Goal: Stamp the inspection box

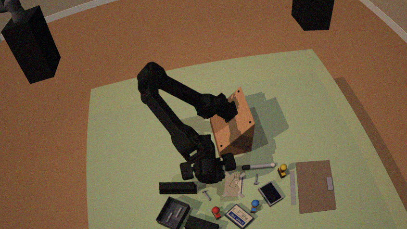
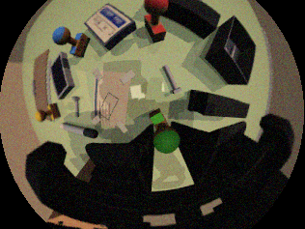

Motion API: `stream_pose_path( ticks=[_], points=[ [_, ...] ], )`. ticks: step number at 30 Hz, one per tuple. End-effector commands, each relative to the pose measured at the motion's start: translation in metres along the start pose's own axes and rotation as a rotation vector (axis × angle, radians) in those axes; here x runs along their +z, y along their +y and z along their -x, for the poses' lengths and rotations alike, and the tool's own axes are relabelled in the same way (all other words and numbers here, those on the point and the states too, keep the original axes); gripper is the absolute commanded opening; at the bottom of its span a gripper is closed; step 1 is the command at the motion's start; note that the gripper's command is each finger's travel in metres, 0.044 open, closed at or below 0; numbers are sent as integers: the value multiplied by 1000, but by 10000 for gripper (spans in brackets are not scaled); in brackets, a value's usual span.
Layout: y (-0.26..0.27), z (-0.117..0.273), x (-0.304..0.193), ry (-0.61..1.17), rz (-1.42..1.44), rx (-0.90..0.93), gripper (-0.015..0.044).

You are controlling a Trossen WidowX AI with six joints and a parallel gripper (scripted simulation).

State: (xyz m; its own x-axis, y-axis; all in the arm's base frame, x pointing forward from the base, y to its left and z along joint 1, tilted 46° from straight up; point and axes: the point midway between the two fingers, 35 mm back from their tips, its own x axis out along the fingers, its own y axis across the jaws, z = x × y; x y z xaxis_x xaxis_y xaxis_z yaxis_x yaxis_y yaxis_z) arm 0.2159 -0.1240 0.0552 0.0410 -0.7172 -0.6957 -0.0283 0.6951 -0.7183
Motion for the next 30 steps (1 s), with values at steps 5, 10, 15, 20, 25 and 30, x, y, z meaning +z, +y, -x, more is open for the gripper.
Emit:
stream_pose_path(
  ticks=[5, 10, 15, 20, 25, 30],
  points=[
    [-1, 5, 2, -2, -7, -3, 0],
    [-1, 7, 2, -3, -7, -2, 0],
    [-1, 10, 2, -3, -7, -2, 0],
    [0, 12, 2, -3, -7, -2, 0],
    [0, 14, 2, -3, -7, -2, 0],
    [0, 17, 2, -3, -7, -2, 0]
  ],
)
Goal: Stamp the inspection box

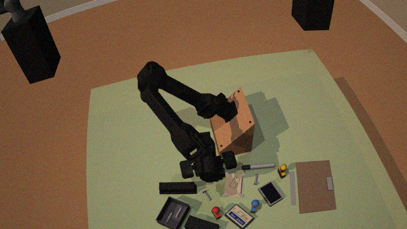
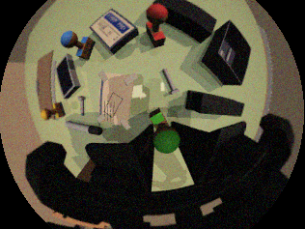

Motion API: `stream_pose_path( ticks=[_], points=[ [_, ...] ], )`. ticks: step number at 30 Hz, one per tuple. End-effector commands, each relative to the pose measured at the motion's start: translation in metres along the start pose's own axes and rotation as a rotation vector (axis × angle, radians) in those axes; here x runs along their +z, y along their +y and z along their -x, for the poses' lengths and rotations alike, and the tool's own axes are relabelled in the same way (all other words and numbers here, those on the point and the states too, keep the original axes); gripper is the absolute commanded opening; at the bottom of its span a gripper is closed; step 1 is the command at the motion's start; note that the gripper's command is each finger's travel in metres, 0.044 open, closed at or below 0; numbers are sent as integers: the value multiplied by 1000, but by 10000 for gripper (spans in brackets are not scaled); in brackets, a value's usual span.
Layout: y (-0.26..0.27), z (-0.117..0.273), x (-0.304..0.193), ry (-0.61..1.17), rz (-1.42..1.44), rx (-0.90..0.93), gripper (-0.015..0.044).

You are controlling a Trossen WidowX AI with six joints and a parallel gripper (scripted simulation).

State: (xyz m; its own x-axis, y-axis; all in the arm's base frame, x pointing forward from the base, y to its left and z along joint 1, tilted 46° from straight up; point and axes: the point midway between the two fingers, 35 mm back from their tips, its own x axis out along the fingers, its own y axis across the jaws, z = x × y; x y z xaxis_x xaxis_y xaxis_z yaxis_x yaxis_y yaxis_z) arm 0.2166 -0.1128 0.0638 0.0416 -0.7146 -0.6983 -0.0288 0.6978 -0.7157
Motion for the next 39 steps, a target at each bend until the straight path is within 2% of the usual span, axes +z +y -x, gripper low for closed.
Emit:
stream_pose_path(
  ticks=[1, 39],
  points=[
    [-2, 3, 1, -2, -7, -5, 0],
    [-1, 21, 1, -4, -7, -8, 0]
  ],
)
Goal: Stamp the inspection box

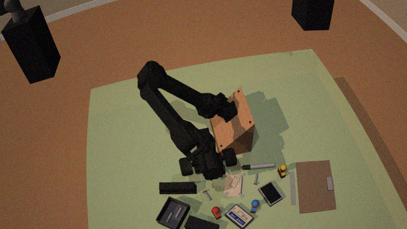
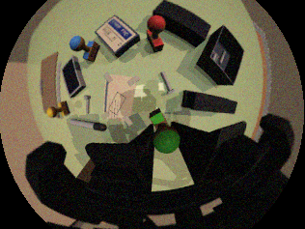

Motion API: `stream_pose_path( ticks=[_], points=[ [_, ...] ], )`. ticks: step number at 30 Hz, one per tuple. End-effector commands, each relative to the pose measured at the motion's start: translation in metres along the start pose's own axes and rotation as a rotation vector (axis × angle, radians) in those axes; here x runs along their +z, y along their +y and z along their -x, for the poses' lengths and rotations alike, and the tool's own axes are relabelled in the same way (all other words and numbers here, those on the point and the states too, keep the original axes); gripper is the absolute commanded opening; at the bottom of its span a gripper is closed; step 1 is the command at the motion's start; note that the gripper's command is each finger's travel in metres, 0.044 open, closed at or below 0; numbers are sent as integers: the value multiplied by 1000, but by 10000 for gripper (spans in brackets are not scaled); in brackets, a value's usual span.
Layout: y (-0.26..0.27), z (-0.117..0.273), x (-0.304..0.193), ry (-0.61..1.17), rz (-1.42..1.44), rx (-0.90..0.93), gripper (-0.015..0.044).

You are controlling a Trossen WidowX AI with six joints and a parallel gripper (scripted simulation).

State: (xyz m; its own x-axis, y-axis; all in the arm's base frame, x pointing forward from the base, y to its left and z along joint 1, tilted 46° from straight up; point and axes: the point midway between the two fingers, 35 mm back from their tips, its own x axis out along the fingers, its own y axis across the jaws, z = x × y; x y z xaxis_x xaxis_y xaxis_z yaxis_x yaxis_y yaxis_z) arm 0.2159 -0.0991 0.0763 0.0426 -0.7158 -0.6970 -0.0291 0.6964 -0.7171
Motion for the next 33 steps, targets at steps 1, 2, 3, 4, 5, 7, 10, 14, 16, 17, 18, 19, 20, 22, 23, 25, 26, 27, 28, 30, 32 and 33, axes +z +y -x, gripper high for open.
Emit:
stream_pose_path(
  ticks=[1, 2, 3, 4, 5, 7, 10, 14, 16, 17, 18, 19, 20, 22, 23, 25, 26, 27, 28, 30, 32, 33],
  points=[
    [-2, 3, 1, -3, -7, -6, 0],
    [-2, 4, 1, -3, -7, -6, 0],
    [-2, 4, 1, -3, -7, -6, 0],
    [-2, 5, 1, -3, -7, -6, 0],
    [-2, 5, 1, -3, -7, -6, 0],
    [-2, 6, 1, -3, -7, -7, 0],
    [-2, 8, 1, -3, -7, -7, 0],
    [-2, 10, 1, -4, -7, -8, 0],
    [-2, 11, 1, -4, -7, -8, 0],
    [-2, 11, 1, -4, -7, -8, 0],
    [-2, 12, 1, -4, -7, -8, 0],
    [-2, 12, 0, -4, -7, -8, 0],
    [-2, 13, 0, -4, -7, -8, 0],
    [-2, 14, 0, -4, -7, -9, 0],
    [-2, 14, 0, -4, -7, -9, 0],
    [-2, 15, 0, -4, -7, -9, 0],
    [-2, 15, 0, -4, -7, -9, 0],
    [-2, 16, 0, -4, -7, -10, 0],
    [-2, 16, 0, -4, -7, -10, 0],
    [-2, 17, 0, -5, -7, -10, 0],
    [-2, 18, 0, -5, -7, -11, 0],
    [-2, 19, 0, -5, -7, -11, 0]
  ],
)
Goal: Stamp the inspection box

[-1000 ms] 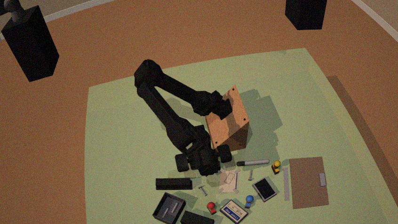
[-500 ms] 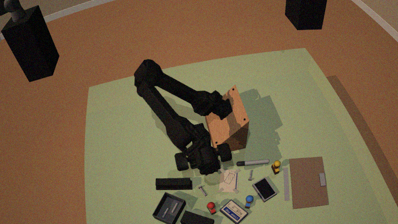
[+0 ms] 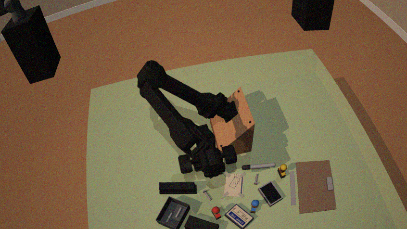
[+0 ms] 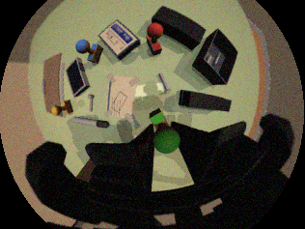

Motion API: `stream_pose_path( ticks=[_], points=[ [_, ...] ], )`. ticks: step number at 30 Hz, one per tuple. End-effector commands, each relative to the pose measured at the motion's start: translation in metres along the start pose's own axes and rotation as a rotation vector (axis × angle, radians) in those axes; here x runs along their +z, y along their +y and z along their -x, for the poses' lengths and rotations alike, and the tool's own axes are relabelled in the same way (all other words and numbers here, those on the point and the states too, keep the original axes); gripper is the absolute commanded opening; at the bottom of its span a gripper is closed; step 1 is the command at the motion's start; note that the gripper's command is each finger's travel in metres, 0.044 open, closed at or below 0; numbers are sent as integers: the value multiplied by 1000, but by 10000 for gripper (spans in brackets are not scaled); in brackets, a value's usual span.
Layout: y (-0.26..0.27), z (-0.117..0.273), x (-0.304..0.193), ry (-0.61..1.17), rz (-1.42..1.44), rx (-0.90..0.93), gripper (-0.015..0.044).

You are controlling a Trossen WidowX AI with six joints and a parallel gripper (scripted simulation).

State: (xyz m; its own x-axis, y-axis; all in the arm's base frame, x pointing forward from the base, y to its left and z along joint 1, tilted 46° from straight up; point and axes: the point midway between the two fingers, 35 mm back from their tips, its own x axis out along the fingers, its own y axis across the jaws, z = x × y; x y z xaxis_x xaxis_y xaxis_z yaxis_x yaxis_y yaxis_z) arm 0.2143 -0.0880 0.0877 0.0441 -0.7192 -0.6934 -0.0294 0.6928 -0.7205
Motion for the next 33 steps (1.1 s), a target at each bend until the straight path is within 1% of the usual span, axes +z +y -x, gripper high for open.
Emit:
stream_pose_path(
  ticks=[1, 23, 33],
  points=[
    [-2, 3, 1, -3, -7, -6, 0],
    [-2, 13, 0, -5, -7, -11, 0],
    [19, 19, 31, -8, -6, 0, 0]
  ],
)
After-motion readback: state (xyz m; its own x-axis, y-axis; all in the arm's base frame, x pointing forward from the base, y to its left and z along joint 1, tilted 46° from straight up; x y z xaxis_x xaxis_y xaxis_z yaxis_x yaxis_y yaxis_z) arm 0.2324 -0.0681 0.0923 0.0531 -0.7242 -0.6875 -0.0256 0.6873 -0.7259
